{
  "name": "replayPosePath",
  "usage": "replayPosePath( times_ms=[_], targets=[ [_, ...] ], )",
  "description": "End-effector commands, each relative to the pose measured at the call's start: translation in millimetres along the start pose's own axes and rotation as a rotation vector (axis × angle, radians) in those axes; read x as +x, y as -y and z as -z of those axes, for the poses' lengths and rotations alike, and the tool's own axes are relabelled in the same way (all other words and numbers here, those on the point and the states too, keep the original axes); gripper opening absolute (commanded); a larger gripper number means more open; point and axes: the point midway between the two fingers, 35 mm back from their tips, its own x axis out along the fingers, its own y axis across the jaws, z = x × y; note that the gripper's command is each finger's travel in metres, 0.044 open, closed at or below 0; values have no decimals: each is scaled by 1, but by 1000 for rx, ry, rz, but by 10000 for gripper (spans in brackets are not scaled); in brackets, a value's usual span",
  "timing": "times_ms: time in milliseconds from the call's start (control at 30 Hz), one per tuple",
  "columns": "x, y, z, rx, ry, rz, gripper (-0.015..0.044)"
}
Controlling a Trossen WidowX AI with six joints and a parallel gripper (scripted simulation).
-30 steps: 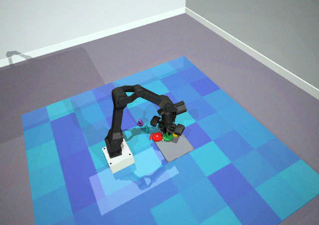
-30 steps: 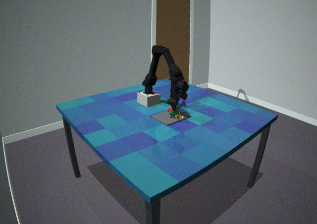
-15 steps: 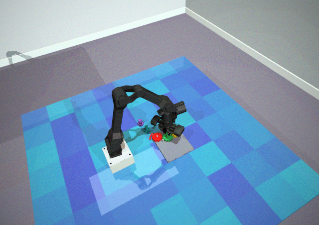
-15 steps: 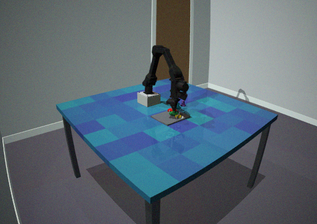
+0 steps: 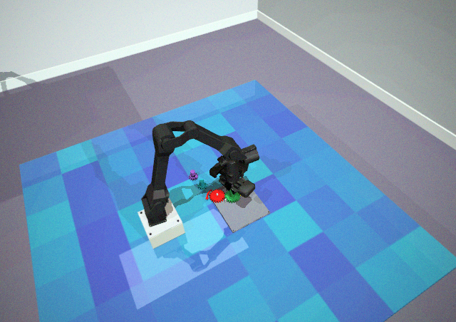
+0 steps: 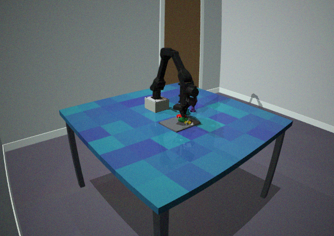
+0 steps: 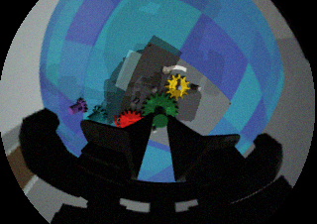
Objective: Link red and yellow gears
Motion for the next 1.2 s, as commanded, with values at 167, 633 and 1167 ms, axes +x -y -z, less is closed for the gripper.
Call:
replayPosePath(
  times_ms=[167, 633, 1167],
  targets=[
    [-13, 0, 1, -94, -2, 2, 140],
    [-94, -3, 6, -115, -4, -1, 298],
    [-94, -3, 6, -115, -4, -1, 440]
  ],
)
